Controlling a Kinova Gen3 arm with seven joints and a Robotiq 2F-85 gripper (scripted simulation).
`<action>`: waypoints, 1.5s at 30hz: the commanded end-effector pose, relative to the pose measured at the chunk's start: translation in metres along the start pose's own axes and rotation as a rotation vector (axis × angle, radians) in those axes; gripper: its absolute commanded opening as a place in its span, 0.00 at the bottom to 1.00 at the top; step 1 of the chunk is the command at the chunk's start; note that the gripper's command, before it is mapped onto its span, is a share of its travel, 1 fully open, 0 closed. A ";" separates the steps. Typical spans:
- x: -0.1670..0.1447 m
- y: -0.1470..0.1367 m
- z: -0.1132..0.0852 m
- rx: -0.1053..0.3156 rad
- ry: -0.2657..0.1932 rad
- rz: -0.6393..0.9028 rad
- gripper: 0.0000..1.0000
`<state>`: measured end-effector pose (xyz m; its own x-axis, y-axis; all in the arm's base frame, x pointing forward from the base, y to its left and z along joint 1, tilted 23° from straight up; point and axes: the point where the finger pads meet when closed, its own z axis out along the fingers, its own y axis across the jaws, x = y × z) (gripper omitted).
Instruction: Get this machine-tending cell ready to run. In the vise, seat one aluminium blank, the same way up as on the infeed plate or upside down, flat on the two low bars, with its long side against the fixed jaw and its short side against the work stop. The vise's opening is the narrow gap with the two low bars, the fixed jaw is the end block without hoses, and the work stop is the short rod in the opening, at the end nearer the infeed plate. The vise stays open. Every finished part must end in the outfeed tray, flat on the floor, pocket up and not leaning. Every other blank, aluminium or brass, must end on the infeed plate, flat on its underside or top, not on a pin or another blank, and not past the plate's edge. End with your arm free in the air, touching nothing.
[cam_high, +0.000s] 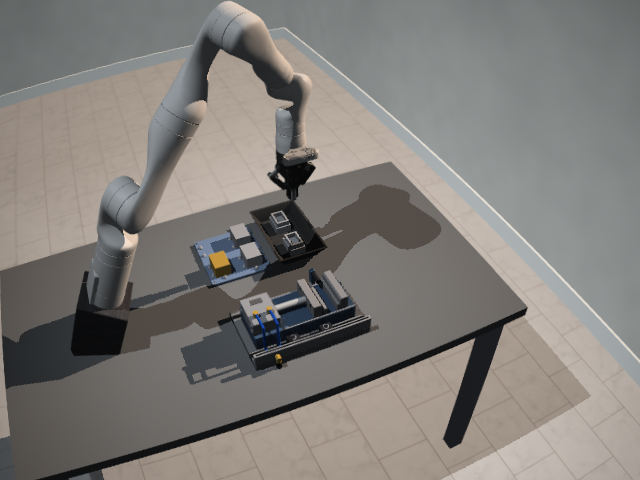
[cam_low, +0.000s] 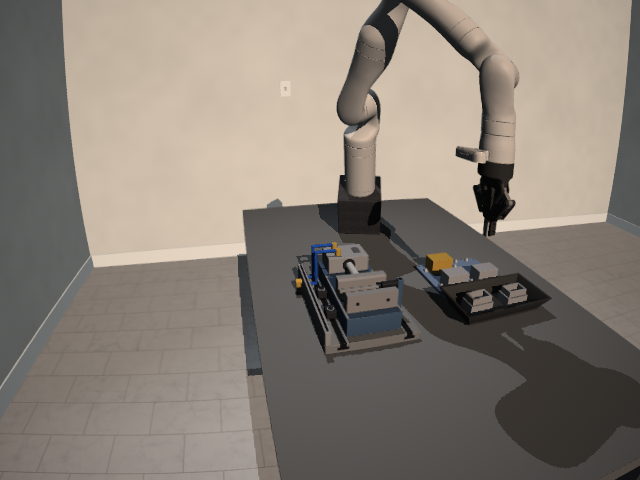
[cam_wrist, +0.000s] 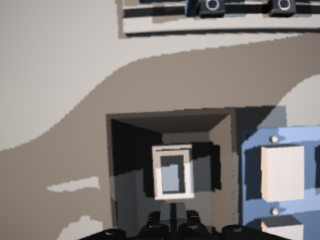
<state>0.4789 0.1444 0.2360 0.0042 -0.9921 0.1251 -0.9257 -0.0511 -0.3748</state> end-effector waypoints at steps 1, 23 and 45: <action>-0.001 0.000 -0.001 0.001 -0.001 0.000 0.00; -0.093 0.117 0.000 0.000 -0.001 0.000 0.00; -0.097 0.126 -0.001 0.002 -0.001 0.000 0.67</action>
